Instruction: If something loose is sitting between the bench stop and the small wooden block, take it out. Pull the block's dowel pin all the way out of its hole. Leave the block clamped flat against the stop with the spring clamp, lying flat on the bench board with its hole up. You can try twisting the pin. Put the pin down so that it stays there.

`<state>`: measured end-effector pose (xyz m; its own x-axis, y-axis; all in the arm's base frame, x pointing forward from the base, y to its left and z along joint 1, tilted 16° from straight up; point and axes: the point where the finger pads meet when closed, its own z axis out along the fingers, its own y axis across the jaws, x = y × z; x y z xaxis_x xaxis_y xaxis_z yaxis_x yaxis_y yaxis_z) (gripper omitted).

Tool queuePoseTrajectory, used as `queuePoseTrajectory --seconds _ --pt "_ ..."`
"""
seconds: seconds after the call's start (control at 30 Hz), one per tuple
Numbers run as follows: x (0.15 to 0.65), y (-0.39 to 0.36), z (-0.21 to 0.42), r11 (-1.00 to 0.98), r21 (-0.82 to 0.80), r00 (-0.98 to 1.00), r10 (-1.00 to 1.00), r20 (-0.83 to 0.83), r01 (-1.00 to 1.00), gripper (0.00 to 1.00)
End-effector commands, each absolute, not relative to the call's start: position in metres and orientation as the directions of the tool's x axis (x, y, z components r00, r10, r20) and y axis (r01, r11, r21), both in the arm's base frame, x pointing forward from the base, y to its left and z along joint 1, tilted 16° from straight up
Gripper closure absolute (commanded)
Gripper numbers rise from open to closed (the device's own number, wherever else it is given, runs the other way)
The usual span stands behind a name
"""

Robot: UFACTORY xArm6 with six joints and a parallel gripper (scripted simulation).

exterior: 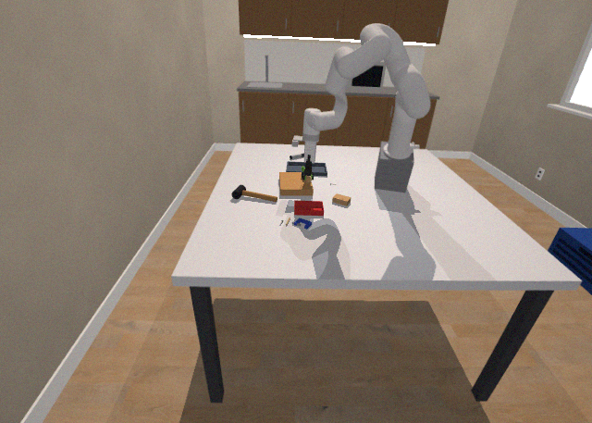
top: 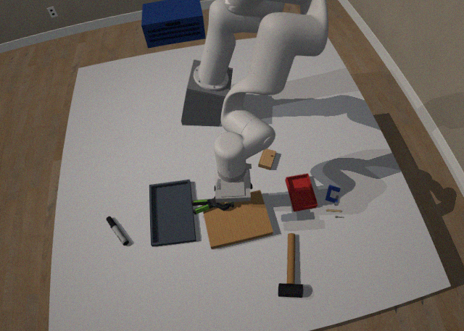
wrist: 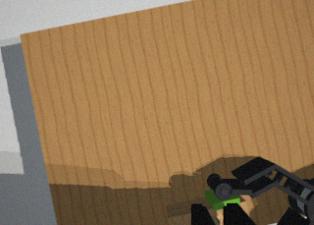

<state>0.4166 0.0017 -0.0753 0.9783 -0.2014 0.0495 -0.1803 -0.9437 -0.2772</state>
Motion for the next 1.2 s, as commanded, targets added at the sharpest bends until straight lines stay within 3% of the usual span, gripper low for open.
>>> queuePoseTrajectory --seconds 0.0,0.73,1.17 --pt "0.4184 0.0013 -0.0738 -0.921 -0.270 0.955 -0.296 0.010 -0.282 1.00" --pt "0.4183 0.0011 -0.0732 -0.728 -0.252 0.766 -0.636 -0.097 -0.637 1.00" --pt "0.4182 0.0009 -0.0726 -0.853 -0.268 0.889 -0.456 -0.038 -0.449 1.00"
